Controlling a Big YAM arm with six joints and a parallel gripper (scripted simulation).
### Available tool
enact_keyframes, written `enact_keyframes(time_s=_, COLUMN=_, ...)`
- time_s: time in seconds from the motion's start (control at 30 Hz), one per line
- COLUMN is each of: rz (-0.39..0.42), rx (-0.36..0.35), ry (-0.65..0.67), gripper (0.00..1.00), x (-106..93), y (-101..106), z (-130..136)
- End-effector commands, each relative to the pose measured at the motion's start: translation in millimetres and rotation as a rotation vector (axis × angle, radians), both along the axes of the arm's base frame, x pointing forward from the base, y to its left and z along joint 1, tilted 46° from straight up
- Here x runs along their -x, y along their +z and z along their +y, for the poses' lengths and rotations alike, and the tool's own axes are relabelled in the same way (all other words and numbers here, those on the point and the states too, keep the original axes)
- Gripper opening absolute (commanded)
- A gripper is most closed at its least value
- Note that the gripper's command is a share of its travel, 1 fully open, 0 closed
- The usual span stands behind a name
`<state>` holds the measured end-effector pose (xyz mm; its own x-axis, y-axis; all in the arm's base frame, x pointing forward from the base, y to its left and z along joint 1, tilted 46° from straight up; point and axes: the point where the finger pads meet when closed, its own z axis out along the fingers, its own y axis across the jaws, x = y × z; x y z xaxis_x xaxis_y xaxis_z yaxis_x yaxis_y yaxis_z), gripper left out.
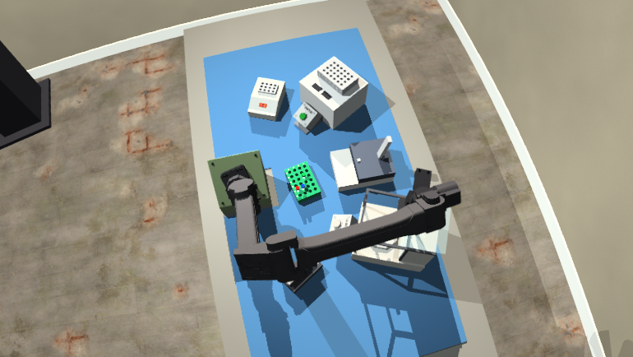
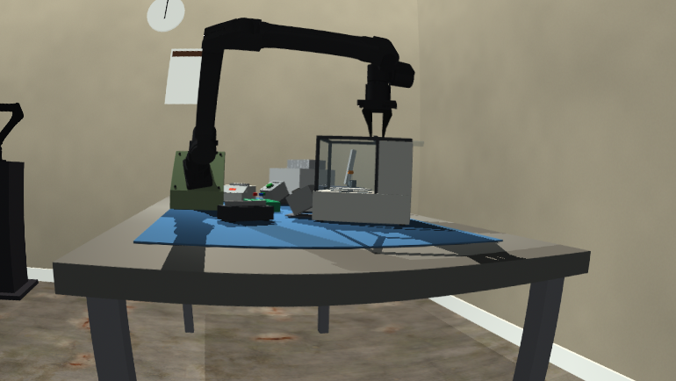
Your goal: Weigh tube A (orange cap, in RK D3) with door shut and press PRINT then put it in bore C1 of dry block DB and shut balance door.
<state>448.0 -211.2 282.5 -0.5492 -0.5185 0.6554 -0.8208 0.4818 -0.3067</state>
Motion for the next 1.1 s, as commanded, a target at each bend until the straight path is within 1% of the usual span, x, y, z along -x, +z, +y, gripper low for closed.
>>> enact_keyframes(time_s=0.0, rz=-0.009, rx=0.005, ry=-0.002, gripper=0.3, x=6.1, y=5.5, z=-4.9)
enact_keyframes(time_s=0.53, rz=-0.009, rx=0.005, ry=-0.002, gripper=0.3, x=6.1, y=5.5, z=-4.9)
enact_keyframes(time_s=0.57, rz=-0.009, rx=0.005, ry=-0.002, gripper=0.06, x=6.1, y=5.5, z=-4.9)
enact_keyframes(time_s=0.63, rz=-0.01, rx=0.007, ry=-0.003, gripper=0.06, x=4.8, y=4.1, z=-5.3)
enact_keyframes(time_s=0.67, rz=-0.018, rx=0.005, ry=0.004, gripper=0.06, x=-2.6, y=7.7, z=0.6)
enact_keyframes(time_s=1.07, rz=-0.018, rx=0.005, ry=0.004, gripper=0.06, x=-2.6, y=7.7, z=0.6)
